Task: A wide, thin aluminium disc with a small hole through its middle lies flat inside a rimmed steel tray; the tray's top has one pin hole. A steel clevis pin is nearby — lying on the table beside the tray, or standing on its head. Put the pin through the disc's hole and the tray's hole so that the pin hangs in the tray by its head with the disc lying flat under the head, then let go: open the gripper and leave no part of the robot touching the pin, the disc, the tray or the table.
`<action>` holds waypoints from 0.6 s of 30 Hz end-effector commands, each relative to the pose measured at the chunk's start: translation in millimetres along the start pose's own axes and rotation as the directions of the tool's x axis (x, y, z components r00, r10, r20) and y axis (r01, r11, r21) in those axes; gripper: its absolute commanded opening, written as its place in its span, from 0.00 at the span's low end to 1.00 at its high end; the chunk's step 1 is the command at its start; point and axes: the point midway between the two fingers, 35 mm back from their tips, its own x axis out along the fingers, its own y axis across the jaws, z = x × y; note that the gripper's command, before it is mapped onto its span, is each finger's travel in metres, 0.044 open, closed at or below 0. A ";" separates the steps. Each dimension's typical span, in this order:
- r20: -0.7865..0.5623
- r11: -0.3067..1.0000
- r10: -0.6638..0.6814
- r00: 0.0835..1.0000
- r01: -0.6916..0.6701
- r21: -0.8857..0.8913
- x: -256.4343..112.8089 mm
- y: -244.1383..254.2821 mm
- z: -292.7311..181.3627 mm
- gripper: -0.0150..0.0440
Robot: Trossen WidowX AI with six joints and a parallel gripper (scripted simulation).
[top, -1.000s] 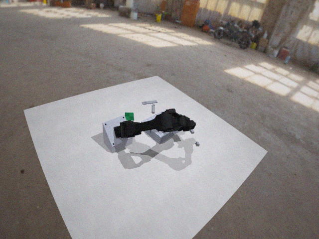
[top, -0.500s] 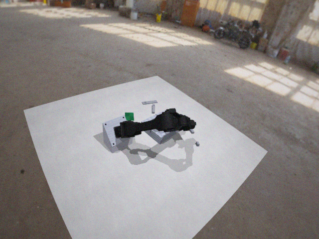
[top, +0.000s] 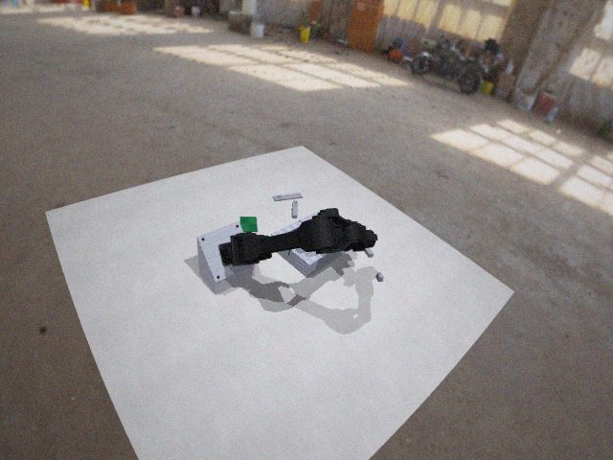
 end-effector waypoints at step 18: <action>-0.004 1.000 -0.006 1.000 0.006 0.001 0.0 -5.6 -0.2 0.25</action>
